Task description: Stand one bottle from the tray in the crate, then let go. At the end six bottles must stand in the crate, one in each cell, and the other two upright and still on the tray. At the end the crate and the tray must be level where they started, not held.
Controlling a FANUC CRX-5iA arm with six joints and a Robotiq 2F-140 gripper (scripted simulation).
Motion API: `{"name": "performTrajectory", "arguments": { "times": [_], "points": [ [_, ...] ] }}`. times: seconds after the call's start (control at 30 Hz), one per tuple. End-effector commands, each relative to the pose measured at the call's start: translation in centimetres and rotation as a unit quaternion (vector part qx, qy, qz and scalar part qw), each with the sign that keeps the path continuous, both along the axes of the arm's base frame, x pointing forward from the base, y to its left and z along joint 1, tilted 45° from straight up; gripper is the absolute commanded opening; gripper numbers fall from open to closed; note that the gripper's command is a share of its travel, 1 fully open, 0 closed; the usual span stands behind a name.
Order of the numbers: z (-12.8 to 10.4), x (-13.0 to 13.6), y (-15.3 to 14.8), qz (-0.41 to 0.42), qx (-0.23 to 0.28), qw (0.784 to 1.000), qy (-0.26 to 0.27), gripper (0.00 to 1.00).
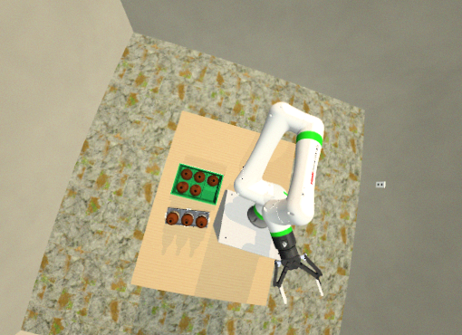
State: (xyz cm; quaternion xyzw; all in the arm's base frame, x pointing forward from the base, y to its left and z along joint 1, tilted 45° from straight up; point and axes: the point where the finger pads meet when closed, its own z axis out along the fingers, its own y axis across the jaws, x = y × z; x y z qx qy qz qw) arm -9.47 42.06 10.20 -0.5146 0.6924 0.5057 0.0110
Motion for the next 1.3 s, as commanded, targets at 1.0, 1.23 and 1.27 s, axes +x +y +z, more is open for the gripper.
{"name": "performTrajectory", "arguments": {
  "times": [1.0,1.23,1.27],
  "points": [
    [0.2,5.6,-5.6,0.077,-0.059,0.995,-0.031,1.0],
    [0.4,11.1,-11.3,0.15,-0.118,0.98,-0.058,1.0],
    [0.4,11.1,-11.3,0.15,-0.118,0.98,-0.058,1.0]
  ]
}}
